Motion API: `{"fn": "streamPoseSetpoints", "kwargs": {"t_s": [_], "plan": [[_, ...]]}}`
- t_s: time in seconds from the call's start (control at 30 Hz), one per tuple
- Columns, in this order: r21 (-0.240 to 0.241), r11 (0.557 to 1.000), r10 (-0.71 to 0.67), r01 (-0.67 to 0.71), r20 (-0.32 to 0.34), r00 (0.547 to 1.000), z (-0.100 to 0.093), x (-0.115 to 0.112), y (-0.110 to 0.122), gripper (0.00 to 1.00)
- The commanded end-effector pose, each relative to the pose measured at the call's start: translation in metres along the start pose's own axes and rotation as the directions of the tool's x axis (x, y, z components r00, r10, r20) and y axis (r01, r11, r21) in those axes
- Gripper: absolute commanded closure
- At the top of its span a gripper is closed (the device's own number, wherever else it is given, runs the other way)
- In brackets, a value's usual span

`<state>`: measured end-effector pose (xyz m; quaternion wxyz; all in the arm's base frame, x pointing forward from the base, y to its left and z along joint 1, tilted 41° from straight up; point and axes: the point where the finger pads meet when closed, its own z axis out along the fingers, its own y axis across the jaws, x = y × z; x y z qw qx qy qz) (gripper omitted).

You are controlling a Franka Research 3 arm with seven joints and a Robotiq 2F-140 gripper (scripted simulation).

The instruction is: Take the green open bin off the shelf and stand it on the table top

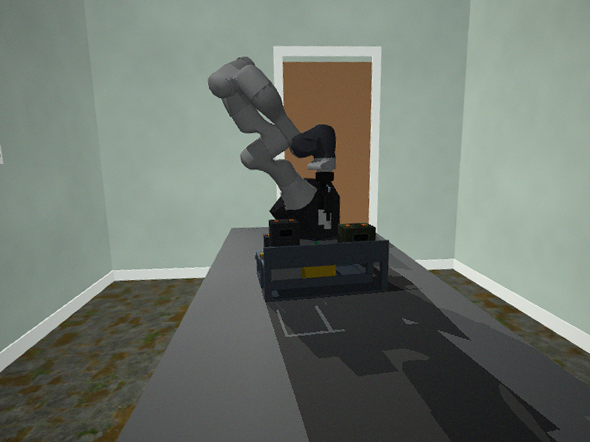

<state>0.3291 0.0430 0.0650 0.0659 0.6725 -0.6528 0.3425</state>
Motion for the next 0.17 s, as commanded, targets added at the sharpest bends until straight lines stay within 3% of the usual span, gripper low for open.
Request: {"fn": "streamPoseSetpoints", "kwargs": {"t_s": [0.0,0.13], "plan": [[0.001,1.000,0.000,0.000,0.004,1.000,-0.0002,-0.0018,-0.0002,0.43],[0.001,1.000,0.000,0.000,0.004,1.000,-0.0002,-0.0018,-0.0002,0.43]]}}
